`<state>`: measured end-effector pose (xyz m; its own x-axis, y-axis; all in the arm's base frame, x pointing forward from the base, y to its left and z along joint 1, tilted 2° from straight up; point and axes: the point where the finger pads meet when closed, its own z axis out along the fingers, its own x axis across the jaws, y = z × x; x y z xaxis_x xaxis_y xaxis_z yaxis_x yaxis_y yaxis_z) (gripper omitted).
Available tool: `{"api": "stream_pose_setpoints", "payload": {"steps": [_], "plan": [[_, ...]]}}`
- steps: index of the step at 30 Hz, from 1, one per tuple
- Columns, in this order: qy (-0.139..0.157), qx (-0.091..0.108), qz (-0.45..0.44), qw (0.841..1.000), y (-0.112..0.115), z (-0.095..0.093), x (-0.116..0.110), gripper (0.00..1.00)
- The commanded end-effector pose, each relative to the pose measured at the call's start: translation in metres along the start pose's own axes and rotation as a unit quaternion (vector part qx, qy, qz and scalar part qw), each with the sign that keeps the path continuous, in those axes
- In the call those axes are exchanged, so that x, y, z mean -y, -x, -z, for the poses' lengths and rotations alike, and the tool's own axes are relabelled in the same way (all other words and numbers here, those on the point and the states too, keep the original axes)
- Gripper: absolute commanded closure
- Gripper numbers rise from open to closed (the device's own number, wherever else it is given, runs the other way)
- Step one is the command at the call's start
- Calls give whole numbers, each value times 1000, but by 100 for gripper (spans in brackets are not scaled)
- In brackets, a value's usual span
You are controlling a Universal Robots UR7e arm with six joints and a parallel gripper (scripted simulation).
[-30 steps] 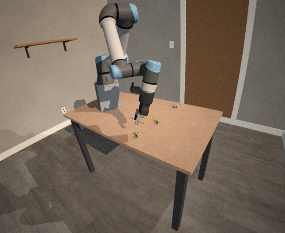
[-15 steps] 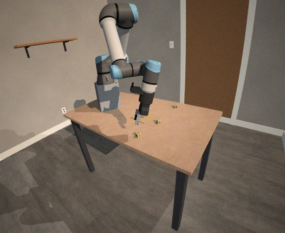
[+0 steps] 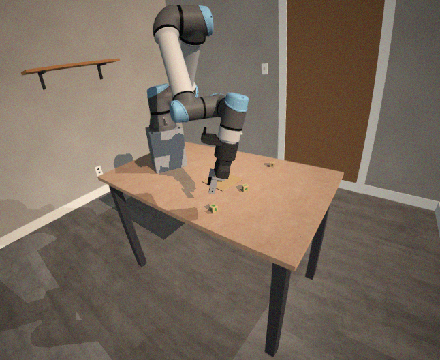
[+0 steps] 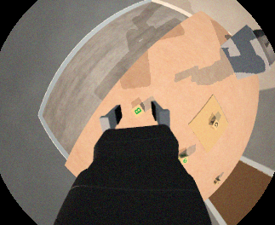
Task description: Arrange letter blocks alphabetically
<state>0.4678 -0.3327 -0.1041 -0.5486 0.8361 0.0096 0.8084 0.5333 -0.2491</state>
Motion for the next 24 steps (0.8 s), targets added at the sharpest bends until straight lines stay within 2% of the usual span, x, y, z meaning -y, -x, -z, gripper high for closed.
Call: {"api": "stream_pose_setpoints", "payload": {"steps": [1, 11, 16, 23, 24], "plan": [[0, 1, 0, 1000, 1, 1, 0, 0], [7, 0, 11, 1000, 1, 2, 1, 0], [38, 0, 66, 997, 0, 8, 5, 0], [86, 10, 153, 985, 0, 20, 9, 0], [86, 10, 153, 985, 0, 20, 9, 0]]}}
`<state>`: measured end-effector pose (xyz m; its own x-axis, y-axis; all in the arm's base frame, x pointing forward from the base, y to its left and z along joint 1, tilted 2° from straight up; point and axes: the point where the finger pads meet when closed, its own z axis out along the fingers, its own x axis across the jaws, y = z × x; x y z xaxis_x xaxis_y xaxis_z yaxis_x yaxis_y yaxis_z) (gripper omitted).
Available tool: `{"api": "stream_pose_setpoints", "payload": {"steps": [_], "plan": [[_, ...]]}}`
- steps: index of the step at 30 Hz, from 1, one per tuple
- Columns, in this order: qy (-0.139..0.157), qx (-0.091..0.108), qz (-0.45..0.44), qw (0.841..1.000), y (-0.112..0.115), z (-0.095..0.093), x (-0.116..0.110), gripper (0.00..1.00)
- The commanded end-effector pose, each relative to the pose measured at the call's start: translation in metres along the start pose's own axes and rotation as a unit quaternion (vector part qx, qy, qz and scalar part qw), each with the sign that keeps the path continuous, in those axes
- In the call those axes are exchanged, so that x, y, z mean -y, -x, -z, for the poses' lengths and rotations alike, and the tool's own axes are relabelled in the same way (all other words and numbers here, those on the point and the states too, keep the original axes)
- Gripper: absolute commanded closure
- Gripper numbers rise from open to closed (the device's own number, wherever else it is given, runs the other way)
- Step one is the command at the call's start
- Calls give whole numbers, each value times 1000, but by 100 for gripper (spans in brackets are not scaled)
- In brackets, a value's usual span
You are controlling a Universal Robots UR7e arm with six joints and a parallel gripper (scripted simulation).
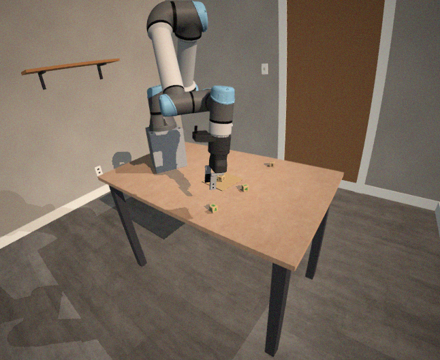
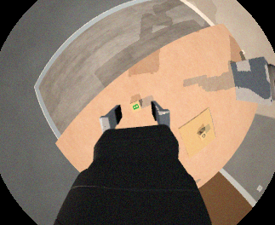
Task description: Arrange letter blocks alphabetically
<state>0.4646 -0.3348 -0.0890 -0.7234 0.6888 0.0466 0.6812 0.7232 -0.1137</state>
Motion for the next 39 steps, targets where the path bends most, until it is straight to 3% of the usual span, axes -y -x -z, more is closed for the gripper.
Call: {"api": "stream_pose_setpoints", "payload": {"steps": [1, 10, 39], "plan": [[20, 7, 38, 999, 0, 6, 1, 0], [66, 31, 132, 989, 0, 21, 3, 0], [68, 32, 130, 989, 0, 22, 3, 0]]}}
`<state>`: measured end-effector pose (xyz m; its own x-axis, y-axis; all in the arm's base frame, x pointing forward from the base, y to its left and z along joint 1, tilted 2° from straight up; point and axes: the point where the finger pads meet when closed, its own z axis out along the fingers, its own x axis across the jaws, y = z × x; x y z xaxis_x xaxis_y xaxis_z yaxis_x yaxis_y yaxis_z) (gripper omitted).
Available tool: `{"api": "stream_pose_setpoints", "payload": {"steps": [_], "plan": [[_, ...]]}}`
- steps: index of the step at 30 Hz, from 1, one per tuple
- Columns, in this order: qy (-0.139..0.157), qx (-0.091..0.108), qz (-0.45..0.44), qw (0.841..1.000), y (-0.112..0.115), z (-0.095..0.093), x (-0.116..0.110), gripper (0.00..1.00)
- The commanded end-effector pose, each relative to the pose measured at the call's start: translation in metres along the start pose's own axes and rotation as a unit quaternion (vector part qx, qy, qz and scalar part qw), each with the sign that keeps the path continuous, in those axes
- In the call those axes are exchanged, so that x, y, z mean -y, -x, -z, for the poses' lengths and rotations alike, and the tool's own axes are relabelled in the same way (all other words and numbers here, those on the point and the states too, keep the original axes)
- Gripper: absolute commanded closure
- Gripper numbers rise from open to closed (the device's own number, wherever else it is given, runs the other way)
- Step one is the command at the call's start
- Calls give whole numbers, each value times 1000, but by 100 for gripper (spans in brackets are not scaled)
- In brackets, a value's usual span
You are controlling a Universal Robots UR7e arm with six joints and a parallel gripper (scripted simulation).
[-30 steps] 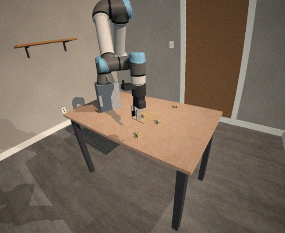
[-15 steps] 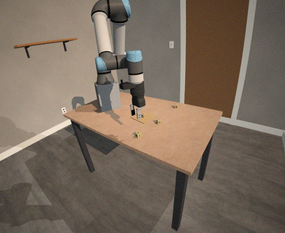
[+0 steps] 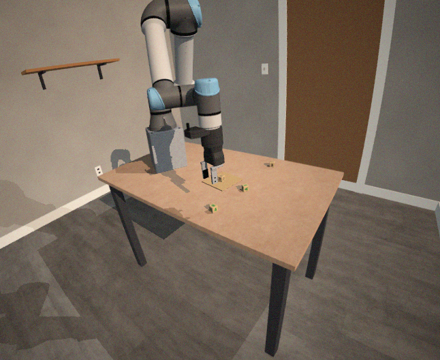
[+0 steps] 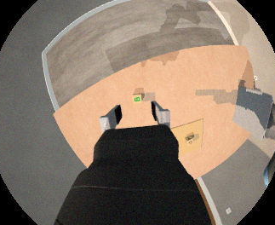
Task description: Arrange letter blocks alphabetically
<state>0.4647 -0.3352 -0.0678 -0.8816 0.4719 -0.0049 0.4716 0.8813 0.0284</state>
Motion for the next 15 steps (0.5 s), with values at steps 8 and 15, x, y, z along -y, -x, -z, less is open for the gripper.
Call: {"api": "stream_pose_setpoints", "payload": {"steps": [8, 15], "plan": [[0, 1, -28, 1000, -1, 0, 1, 0], [0, 1, -59, 998, -2, -1, 2, 0]]}}
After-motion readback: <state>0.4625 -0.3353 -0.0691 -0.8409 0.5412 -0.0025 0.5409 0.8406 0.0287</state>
